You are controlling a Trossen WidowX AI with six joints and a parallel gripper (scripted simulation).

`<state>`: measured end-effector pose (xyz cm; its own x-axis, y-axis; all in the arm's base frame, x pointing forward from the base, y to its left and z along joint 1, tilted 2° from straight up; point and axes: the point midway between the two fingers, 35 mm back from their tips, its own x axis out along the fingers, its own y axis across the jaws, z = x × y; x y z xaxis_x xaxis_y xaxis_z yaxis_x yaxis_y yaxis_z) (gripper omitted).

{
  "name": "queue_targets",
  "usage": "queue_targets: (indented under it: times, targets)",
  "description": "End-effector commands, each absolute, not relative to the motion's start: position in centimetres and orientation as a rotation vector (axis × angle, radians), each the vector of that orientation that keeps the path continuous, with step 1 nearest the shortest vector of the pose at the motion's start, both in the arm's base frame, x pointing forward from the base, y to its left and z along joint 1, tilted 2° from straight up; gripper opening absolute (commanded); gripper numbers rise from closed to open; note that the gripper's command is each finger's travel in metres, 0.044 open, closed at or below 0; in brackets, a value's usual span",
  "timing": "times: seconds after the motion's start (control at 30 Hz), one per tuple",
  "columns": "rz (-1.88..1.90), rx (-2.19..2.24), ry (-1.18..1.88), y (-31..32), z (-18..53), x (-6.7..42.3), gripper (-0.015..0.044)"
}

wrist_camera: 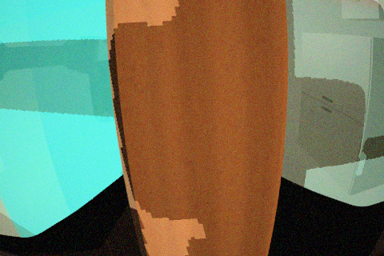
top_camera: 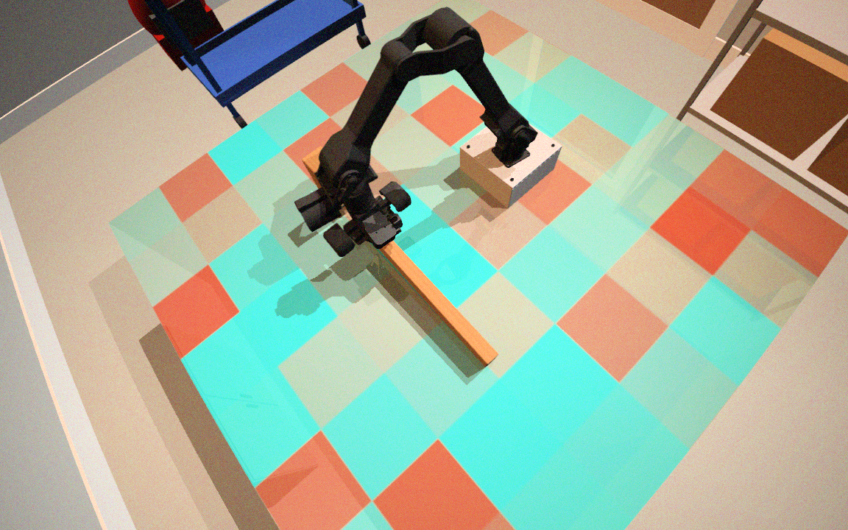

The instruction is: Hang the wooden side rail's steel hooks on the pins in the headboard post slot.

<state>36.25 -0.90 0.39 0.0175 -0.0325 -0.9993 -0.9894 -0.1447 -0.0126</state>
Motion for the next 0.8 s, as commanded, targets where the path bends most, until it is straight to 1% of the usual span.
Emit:
queue_targets:
  times: [0.0, 0.77]
  targets:
    - [1.269, -1.353, 1.140, -0.98, 0.96, 36.72, 0.0000]
    - [1.268, -1.353, 1.140, -1.17, 1.01, 36.99, 0.0000]
